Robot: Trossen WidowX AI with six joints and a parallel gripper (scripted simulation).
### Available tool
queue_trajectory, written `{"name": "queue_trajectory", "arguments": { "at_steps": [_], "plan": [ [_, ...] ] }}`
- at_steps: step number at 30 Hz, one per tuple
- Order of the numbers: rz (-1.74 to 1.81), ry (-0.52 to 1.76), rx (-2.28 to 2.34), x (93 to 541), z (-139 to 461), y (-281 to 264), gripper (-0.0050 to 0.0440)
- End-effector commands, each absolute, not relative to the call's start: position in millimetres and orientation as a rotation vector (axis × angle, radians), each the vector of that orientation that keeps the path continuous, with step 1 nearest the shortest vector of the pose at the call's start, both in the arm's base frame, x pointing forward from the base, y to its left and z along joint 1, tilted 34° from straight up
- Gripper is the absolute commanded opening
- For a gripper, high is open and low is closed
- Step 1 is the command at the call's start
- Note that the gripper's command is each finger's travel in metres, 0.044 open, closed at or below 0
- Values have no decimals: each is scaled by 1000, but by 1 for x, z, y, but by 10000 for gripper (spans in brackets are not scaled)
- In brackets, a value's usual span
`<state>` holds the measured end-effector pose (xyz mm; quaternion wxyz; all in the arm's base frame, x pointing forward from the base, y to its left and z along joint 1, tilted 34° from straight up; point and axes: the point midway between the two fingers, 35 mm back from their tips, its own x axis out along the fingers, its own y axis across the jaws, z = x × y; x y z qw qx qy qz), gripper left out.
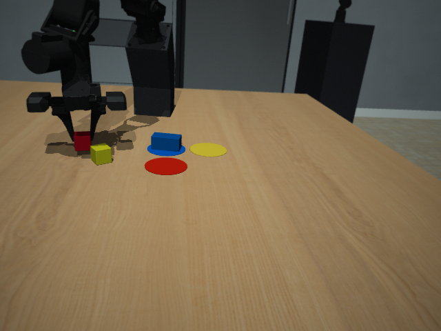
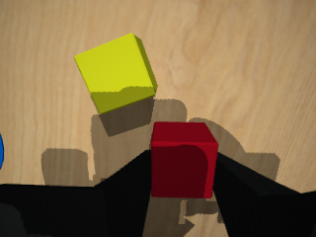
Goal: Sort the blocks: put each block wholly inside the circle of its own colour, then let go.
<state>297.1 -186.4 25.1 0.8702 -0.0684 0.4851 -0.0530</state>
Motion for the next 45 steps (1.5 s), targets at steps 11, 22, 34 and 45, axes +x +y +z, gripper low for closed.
{"name": "queue_trajectory", "arguments": {
  "at_steps": [11,22,34,45],
  "plan": [
    [-121,987,-163,280,71,-185,105],
    [-130,979,-162,260,101,-178,105],
    [-135,978,-160,248,114,-173,105],
    [-126,999,-144,255,107,-167,105]
  ]
}}
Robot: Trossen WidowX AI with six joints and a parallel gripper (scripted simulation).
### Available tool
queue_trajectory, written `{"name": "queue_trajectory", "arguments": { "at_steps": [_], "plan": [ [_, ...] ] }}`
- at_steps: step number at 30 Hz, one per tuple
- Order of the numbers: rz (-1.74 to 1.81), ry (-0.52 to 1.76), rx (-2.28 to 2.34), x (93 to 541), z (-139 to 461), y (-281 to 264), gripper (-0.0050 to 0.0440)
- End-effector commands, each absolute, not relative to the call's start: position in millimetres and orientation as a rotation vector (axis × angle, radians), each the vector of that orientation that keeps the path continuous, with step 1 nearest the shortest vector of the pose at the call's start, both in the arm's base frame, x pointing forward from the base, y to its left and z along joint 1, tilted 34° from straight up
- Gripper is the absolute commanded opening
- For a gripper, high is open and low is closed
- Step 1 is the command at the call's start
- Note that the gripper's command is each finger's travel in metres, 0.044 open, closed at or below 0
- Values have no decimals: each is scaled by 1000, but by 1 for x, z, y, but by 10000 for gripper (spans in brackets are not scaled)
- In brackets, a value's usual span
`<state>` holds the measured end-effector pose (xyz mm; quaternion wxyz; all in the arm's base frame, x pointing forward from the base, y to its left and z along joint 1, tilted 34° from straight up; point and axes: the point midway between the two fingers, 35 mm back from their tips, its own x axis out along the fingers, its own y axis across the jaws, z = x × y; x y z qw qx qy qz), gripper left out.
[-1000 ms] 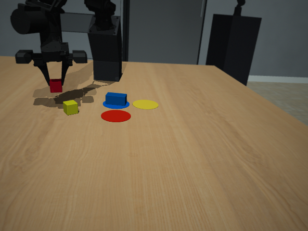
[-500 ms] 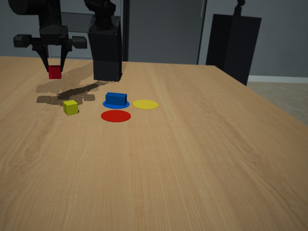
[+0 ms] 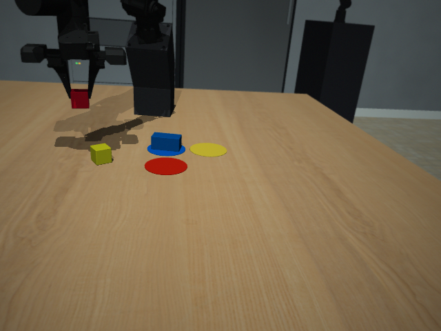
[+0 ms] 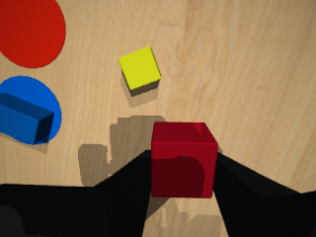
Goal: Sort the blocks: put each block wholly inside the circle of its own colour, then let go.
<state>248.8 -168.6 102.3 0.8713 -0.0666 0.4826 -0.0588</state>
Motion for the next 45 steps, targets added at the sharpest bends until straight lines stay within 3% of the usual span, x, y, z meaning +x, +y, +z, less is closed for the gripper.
{"name": "queue_trajectory", "arguments": {
  "at_steps": [1,45],
  "plan": [
    [-125,999,-144,257,107,-166,105],
    [-117,1016,-135,336,94,-61,105]
  ]
}}
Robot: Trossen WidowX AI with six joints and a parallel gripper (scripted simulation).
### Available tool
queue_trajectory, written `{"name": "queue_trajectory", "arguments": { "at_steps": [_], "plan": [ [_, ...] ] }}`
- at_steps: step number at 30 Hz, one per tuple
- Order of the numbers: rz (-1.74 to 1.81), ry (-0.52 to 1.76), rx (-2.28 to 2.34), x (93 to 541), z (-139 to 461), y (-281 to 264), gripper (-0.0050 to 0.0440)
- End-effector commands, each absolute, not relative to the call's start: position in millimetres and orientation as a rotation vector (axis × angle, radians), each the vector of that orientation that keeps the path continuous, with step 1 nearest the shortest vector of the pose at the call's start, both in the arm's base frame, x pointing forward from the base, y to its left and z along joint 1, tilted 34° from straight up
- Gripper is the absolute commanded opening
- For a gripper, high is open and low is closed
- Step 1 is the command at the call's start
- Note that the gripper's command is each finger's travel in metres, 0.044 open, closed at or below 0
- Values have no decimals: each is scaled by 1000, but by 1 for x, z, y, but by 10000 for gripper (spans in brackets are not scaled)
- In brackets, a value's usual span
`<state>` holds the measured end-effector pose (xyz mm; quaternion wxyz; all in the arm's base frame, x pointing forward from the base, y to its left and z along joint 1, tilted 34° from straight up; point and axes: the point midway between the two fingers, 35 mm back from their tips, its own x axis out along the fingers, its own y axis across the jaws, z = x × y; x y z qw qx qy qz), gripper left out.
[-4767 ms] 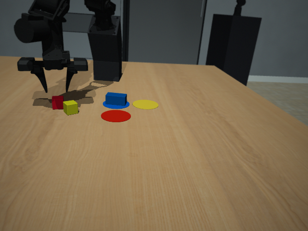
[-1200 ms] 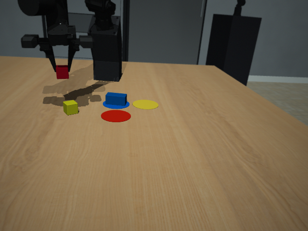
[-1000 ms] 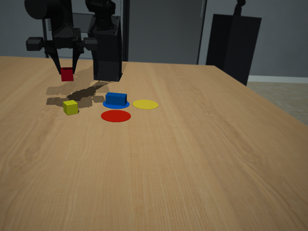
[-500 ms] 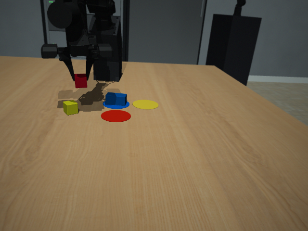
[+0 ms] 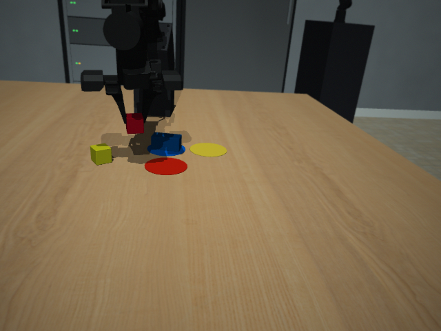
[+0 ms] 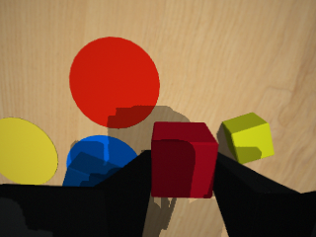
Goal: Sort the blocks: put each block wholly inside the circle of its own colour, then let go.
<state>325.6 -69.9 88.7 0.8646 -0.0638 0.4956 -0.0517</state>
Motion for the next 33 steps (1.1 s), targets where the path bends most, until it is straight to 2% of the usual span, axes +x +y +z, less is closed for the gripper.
{"name": "queue_trajectory", "arguments": {
  "at_steps": [1,17,33],
  "plan": [
    [-117,1016,-135,336,94,-61,105],
    [-125,990,-137,355,92,-17,105],
    [-123,996,-138,360,78,-12,105]
  ]
}}
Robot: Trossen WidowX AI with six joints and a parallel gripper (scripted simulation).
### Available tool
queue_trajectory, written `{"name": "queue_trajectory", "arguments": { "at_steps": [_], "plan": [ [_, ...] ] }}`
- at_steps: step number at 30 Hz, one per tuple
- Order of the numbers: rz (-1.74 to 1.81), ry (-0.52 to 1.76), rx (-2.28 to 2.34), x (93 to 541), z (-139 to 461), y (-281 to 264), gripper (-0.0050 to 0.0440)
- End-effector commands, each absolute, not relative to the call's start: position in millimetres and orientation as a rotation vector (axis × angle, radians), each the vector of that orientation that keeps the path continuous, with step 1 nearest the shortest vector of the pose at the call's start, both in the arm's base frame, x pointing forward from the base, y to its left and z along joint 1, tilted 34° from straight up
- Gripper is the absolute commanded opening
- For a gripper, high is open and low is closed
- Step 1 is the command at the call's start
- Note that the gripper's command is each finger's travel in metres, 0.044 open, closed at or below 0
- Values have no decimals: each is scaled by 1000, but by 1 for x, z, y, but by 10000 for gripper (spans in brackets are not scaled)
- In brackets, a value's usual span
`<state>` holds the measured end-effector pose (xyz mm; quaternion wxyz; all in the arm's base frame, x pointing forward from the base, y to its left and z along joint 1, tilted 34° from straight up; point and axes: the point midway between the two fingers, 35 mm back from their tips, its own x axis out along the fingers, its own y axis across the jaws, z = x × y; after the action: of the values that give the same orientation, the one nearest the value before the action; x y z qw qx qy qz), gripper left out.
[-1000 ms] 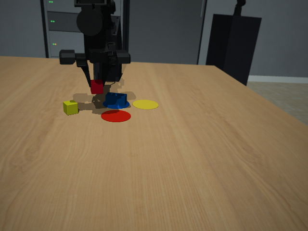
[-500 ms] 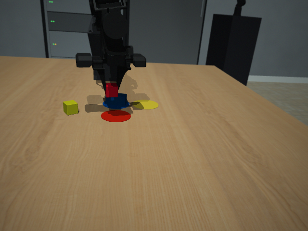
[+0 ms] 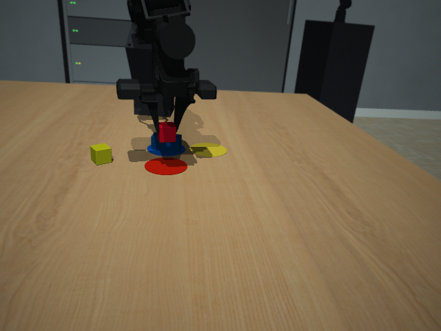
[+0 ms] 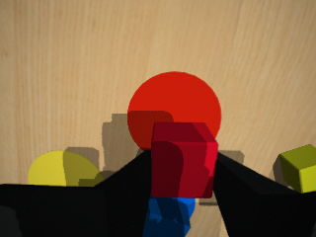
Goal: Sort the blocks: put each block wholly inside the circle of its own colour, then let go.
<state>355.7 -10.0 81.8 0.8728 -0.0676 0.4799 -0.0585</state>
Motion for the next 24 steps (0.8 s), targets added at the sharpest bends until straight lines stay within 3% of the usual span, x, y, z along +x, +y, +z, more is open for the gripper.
{"name": "queue_trajectory", "arguments": {
  "at_steps": [1,24],
  "plan": [
    [-123,997,-138,362,75,-12,105],
    [-123,989,-139,372,62,-15,105]
  ]
}}
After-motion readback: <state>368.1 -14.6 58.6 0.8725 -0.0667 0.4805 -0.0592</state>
